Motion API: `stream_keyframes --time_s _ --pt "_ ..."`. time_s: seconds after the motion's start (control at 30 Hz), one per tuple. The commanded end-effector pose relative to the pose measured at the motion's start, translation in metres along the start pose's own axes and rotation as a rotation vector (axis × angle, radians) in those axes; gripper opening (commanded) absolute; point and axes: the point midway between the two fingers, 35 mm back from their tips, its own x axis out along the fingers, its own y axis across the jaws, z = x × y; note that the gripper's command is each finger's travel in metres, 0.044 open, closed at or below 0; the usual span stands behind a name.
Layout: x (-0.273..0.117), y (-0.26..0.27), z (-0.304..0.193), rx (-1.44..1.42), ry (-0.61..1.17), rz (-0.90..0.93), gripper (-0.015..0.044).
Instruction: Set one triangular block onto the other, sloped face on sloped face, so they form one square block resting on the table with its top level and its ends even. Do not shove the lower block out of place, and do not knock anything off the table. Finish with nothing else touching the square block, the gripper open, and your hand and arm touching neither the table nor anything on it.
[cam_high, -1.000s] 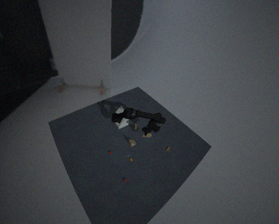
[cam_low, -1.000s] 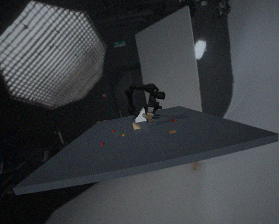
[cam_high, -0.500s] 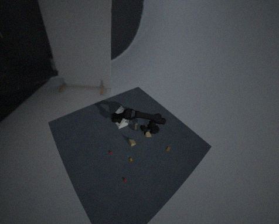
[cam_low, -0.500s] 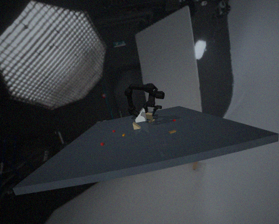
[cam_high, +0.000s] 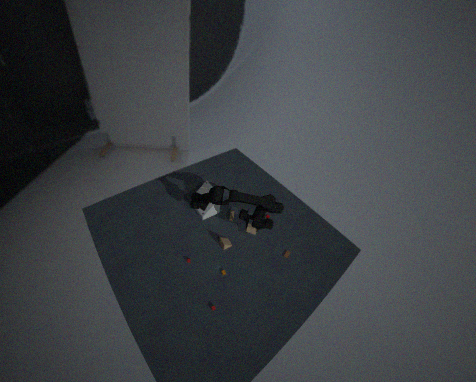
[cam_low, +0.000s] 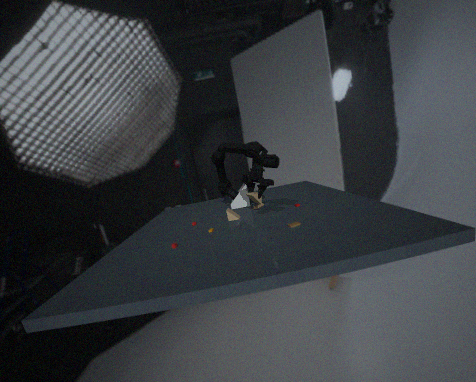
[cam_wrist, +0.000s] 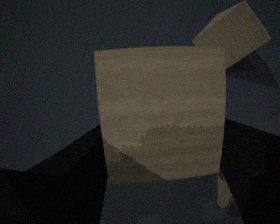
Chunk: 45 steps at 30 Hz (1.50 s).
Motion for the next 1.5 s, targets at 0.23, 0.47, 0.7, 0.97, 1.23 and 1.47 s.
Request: stream_keyframes --time_s 0.23,0.47,0.7,0.97,1.23,1.47 --pt "-0.003 0.001 0.003 0.366 0.051 0.002 0.0000" --pt "-0.004 0.001 0.004 0.607 0.080 -0.010 0.0000" --pt "-0.005 0.001 0.005 0.824 0.105 -0.027 0.0000" --pt "-0.008 -0.004 0.008 0.828 0.107 -0.025 0.0000" --pt "-0.024 -0.036 0.023 0.819 0.112 -0.010 0.0000" --pt "-0.035 -0.065 0.033 0.812 0.116 0.002 0.0000"
